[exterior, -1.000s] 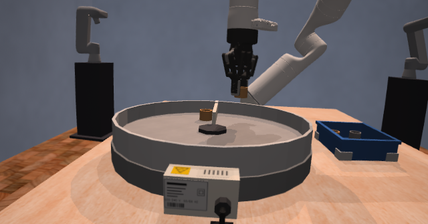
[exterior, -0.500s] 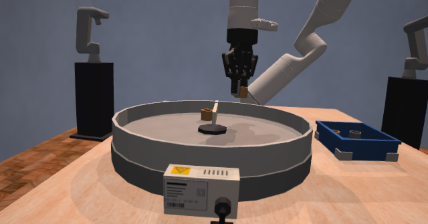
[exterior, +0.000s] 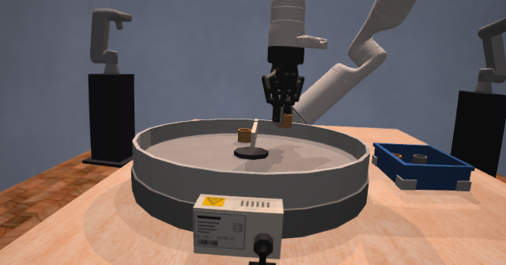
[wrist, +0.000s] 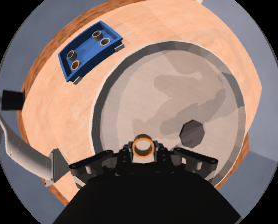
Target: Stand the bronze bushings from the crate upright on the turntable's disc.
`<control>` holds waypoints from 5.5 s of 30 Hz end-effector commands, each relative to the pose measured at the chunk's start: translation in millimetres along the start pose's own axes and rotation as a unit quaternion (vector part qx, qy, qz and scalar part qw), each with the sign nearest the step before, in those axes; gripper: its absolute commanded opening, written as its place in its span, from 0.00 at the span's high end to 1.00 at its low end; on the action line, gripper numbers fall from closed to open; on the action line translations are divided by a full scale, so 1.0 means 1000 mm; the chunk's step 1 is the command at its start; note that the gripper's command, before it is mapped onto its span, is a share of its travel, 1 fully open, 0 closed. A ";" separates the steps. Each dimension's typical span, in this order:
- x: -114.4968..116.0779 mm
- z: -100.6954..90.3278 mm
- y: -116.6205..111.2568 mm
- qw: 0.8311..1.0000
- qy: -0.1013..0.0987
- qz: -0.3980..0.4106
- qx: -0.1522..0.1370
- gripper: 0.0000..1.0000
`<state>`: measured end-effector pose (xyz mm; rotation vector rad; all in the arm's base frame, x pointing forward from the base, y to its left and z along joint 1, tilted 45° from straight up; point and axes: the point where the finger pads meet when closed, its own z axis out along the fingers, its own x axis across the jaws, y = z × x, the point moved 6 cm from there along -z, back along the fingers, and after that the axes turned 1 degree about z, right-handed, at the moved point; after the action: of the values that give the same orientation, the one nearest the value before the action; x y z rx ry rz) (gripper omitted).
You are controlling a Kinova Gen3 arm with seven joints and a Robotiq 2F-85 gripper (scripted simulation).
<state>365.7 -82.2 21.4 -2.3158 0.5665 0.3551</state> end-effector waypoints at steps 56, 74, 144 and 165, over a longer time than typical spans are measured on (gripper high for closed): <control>0.000 0.028 0.000 1.000 0.000 0.000 0.000 1.00; 0.000 0.033 0.000 1.000 0.000 0.000 0.000 1.00; 0.000 0.039 0.000 1.000 0.000 0.000 0.000 1.00; 0.000 0.039 0.000 1.000 0.000 0.000 0.000 1.00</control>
<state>362.0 -54.5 -6.7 -2.3157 0.5665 0.3565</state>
